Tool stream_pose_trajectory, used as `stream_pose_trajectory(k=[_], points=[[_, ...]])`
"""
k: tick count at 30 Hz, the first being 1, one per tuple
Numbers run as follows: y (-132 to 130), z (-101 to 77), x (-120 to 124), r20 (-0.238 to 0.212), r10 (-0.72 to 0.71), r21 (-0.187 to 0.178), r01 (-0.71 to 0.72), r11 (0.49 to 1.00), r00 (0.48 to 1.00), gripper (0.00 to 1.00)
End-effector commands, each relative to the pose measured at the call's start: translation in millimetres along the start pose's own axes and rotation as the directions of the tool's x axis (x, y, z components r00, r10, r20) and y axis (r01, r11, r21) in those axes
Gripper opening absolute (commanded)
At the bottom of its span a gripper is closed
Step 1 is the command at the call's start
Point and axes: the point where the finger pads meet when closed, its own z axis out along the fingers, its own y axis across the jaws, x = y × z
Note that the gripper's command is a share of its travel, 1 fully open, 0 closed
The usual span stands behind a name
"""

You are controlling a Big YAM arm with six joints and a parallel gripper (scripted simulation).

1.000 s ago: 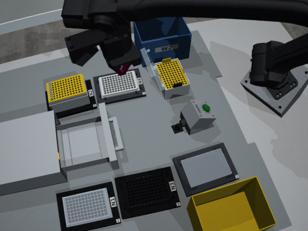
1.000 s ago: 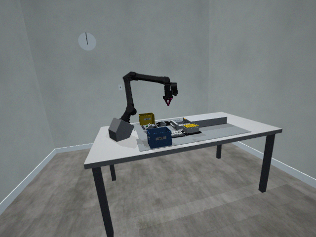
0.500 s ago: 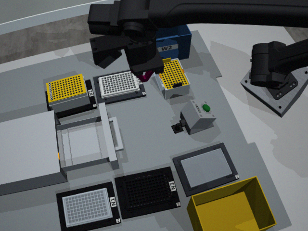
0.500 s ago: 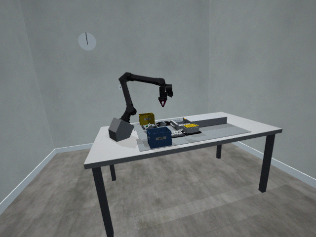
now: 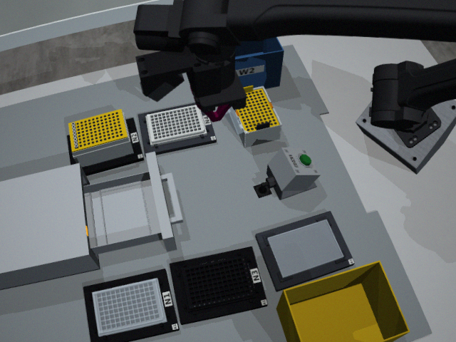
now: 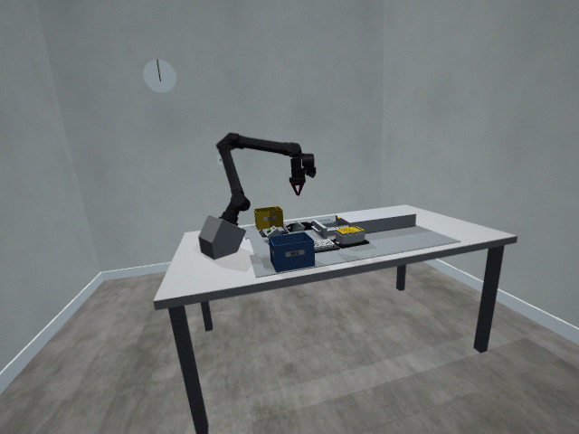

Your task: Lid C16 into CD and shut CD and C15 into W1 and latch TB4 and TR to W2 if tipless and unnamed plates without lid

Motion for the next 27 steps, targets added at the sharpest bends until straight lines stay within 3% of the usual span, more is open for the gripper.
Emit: stream_pose_trajectory(k=[1, 27], points=[[-17, 4.5, -2, 0.007, -0.014, 0.01, 0.014, 1.0, 1.0, 0.0], [-101, 36.4, 4, 0.006, -0.012, 0.012, 0.011, 1.0, 1.0, 0.0]])
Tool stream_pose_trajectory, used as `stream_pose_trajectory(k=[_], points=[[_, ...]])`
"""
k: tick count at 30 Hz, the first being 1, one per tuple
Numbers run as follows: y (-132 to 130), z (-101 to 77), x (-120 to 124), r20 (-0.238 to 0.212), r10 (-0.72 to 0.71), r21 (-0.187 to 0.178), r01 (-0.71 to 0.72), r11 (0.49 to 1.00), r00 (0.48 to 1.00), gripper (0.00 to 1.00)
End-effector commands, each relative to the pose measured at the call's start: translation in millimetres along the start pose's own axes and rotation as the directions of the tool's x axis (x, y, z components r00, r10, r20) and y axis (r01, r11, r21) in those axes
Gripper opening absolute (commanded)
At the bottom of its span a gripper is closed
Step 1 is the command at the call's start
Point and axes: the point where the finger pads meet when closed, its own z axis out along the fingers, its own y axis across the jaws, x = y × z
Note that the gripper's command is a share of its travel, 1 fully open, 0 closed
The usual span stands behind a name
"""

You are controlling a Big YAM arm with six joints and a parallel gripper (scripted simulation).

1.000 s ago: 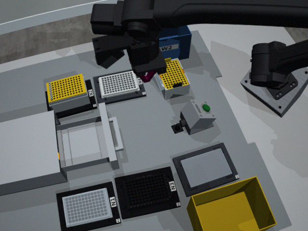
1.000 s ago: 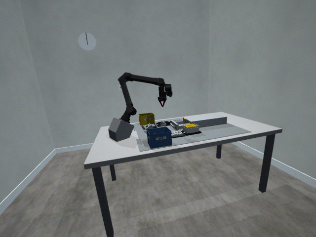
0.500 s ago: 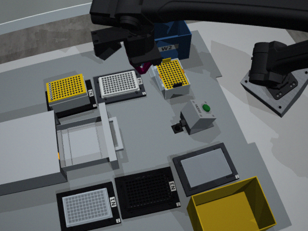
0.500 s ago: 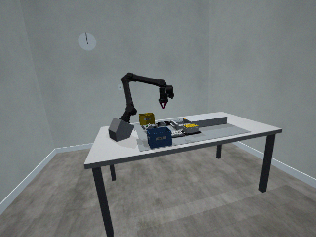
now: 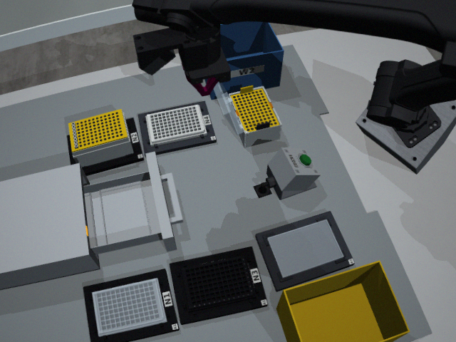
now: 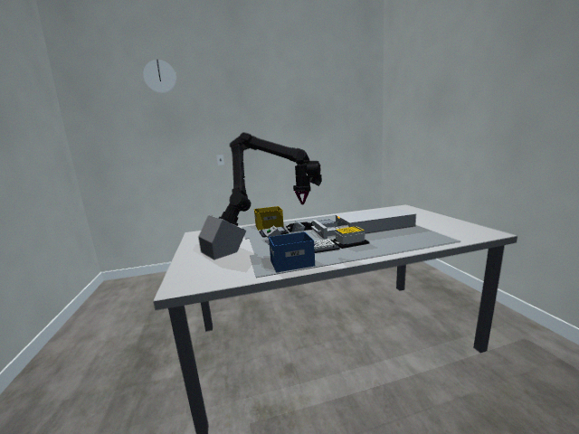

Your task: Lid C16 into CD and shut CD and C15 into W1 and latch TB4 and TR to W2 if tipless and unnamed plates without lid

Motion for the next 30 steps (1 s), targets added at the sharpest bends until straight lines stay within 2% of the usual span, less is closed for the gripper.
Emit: stream_pose_trajectory(k=[1, 7, 13, 15, 16, 20, 22, 24, 25, 26, 30], points=[[-15, 1.0, -3, 0.014, -0.021, 0.011, 0.021, 1.0, 1.0, 0.0], [-42, -3.1, -19, 0.04, -0.044, 0.036, 0.043, 0.998, 0.998, 0.0], [-65, 6.1, -17, 0.038, -0.043, 0.037, 0.042, 0.998, 0.998, 0.0], [-65, 6.1, -17, 0.038, -0.043, 0.037, 0.042, 0.998, 0.998, 0.0], [-64, 11.9, -17, 0.031, -0.052, 0.027, 0.051, 0.998, 0.998, 0.0], [-85, 13.8, -16, 0.037, -0.043, 0.038, 0.041, 0.998, 0.998, 0.0], [-85, 13.9, -16, 0.036, -0.043, 0.039, 0.041, 0.998, 0.998, 0.0], [-73, 24.7, -12, 0.013, -0.05, 0.006, 0.05, 0.999, 0.999, 0.0], [-72, 25.7, -11, 0.011, -0.048, 0.004, 0.048, 0.999, 0.999, 0.0], [-74, 19.5, -8, 0.02, -0.032, 0.019, 0.031, 0.999, 0.999, 0.0], [-74, 19.5, -8, 0.02, -0.032, 0.019, 0.031, 0.999, 0.999, 0.0]])
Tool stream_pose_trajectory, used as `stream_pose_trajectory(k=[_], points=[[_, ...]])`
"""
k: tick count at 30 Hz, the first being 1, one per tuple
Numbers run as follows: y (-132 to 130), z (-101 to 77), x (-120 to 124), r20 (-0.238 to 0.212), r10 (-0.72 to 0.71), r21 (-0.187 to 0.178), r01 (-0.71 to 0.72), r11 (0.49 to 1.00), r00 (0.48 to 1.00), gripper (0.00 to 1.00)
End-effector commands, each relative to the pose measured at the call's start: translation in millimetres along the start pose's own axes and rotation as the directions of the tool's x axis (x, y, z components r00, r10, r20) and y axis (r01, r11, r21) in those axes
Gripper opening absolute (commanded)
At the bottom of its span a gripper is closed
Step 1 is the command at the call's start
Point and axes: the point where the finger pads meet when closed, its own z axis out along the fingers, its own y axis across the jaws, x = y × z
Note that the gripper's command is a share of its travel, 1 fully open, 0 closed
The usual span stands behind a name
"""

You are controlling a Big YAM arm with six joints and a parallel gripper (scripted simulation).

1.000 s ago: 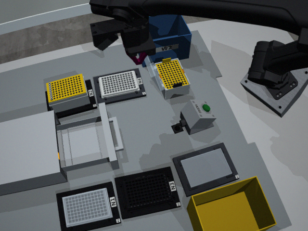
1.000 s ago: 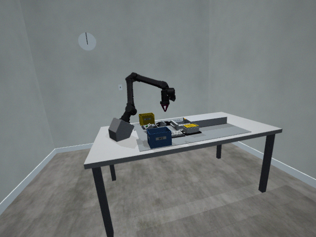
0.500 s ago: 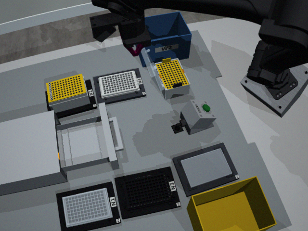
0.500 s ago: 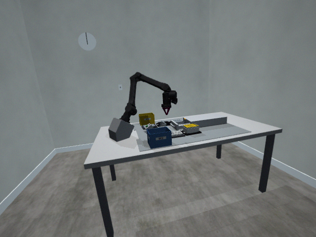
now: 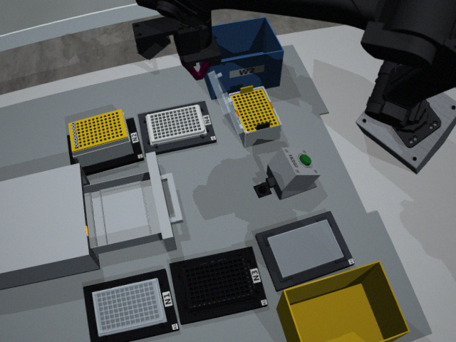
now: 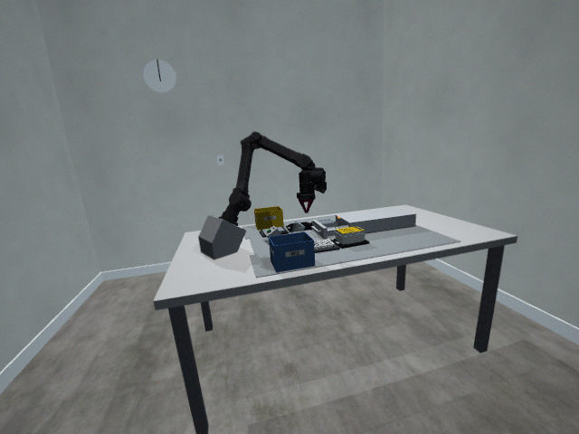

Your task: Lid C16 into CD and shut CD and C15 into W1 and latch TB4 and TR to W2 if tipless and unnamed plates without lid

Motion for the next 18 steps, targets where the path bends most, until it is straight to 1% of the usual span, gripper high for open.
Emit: stream_pose_trajectory(k=[1, 9, 10, 11, 18], points=[[-4, -11.0, -12, 0.025, -0.022, 0.021, 0.021, 1.0, 0.999, 0.0], [-4, -11.0, -12, 0.025, -0.022, 0.021, 0.021, 1.0, 0.999, 0.0], [-2, 2.4, -9, 0.011, -0.03, 0.003, 0.03, 1.0, 0.999, 0.0], [0, 7.0, -4, 0.004, -0.013, -0.003, 0.013, 1.0, 1.0, 0.0], [0, 17.0, -4, 0.003, -0.007, -0.001, 0.007, 1.0, 1.0, 0.0]])
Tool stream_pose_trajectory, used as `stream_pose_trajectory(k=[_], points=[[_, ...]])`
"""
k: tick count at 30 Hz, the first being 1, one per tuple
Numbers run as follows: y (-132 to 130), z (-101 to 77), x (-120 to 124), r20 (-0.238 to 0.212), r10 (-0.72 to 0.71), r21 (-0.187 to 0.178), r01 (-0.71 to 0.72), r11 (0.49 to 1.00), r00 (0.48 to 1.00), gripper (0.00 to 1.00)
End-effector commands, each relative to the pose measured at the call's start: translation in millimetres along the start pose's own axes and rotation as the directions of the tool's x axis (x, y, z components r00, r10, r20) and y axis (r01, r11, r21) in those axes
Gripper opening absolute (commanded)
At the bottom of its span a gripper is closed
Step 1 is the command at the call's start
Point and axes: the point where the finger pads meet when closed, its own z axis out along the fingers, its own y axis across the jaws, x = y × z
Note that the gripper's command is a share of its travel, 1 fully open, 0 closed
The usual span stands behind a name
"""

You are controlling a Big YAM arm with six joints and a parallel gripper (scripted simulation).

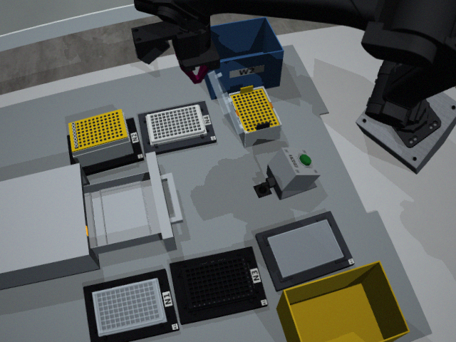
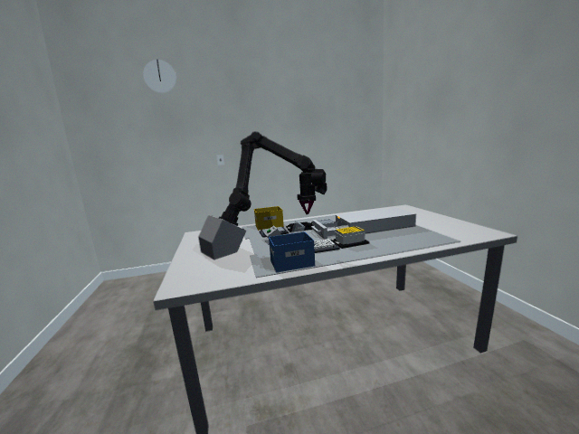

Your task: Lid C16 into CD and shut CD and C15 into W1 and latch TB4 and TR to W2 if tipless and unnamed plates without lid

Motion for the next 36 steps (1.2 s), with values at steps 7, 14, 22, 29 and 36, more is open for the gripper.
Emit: stream_pose_trajectory(k=[7, 14, 22, 29, 36], points=[[-1, 19.6, 0, -0.007, 0.011, -0.008, -0.011, 1.0, 1.0, 0.0], [-1, 31.3, 0, -0.007, 0.012, -0.008, -0.012, 1.0, 1.0, 0.0], [-1, 41.4, 1, -0.007, 0.012, -0.008, -0.012, 1.0, 1.0, 0.0], [-1, 53.1, 1, -0.007, 0.012, -0.008, -0.012, 1.0, 1.0, 0.0], [-3, 60.4, 2, -0.005, 0.017, -0.005, -0.017, 1.0, 1.0, 0.0]])
